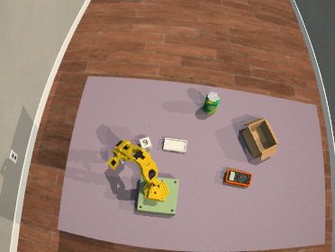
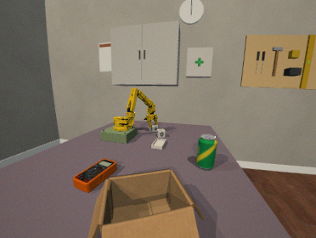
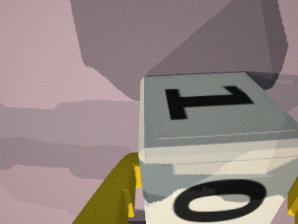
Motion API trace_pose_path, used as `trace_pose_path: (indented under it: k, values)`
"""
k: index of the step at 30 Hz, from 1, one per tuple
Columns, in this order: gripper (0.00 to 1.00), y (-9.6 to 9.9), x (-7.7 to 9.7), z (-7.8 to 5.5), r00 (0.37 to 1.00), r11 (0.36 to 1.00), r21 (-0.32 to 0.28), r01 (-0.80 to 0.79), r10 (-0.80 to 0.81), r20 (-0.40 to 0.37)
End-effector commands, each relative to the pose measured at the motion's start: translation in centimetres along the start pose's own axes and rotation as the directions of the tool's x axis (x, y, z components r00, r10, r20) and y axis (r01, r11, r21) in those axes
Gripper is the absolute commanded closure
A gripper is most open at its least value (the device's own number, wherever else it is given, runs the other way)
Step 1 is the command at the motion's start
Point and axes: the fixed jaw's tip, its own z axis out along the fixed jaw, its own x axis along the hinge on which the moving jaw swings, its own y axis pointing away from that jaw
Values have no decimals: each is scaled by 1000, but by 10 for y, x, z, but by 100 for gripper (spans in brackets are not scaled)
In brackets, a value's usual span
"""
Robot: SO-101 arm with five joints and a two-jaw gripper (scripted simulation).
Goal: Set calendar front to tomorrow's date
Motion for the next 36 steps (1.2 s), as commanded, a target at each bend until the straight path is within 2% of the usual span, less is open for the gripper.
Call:
trace_pose_path:
  k: [1, 19, 23, 28, 30, 36]
  values:
    - [66, 6, 1, 5, 1000, 1000, -26, 1, -1, 1]
    - [64, 5, 1, 1, 1000, 1000, -26, 1, -1, 1]
    - [64, 3, 1, -7, 1000, 1000, -26, 1, -1, 1]
    - [64, 2, 1, -25, 1000, 1000, -26, 1, -1, 1]
    - [64, 2, 1, -25, 1000, 1000, -26, 1, -1, 1]
    - [64, 2, 1, -45, 1000, 1000, -26, 1, -1, 1]
